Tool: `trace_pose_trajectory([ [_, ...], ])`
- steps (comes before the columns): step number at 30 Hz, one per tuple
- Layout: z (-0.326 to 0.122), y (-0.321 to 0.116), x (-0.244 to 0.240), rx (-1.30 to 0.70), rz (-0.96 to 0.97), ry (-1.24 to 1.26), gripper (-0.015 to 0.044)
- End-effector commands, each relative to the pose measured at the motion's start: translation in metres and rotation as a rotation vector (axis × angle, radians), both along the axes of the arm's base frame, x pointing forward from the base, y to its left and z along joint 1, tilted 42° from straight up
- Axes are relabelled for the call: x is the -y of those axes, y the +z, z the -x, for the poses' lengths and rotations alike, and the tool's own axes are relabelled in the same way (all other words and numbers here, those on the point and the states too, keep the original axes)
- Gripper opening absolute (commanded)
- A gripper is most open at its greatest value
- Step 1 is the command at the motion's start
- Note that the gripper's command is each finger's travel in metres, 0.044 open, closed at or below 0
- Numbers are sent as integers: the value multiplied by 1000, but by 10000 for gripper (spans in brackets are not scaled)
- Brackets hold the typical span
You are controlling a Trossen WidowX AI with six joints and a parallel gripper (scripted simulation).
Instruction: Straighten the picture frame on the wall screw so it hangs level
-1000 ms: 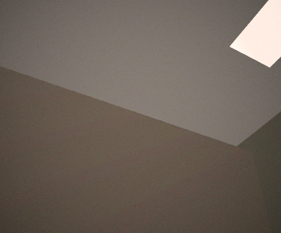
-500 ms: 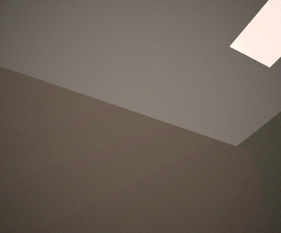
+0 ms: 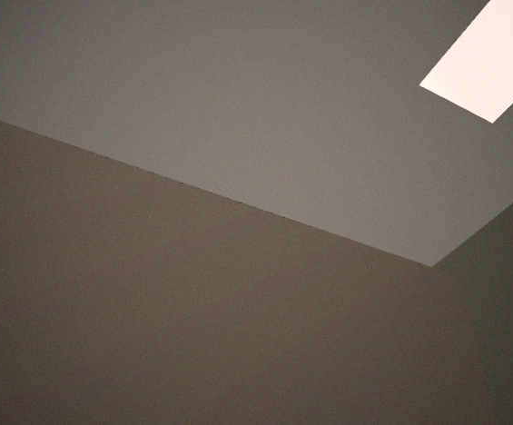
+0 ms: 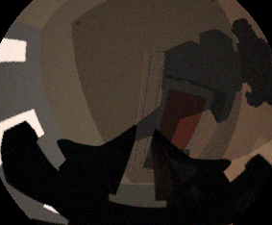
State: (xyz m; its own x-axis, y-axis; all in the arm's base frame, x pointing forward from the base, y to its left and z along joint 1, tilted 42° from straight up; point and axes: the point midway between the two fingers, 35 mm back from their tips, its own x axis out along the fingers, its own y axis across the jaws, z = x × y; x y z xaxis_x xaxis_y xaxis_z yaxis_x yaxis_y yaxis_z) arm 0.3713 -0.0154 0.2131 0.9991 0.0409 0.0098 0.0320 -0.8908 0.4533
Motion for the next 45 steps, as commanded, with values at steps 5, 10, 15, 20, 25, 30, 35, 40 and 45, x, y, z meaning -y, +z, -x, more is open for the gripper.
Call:
trace_pose_trajectory([
  [5, 0, 0, 0, 2, 59, -1, 0],
  [10, 0, 0, 0, 2, 59, -1, 0],
  [15, 0, 0, -1, 4, 111, -1, 0],
  [20, 0, 0, -1, 5, 138, -2, 0],
  [25, 0, 0, -1, 5, 143, -2, 0],
  [30, 0, 0, -1, 7, 190, -2, 0],
  [35, 0, 0, -1, 8, 216, -3, 0],
  [40, 0, 0, -1, 9, 237, -3, 0],
  [45, 0, 0, -1, 10, 252, -3, 0],
])
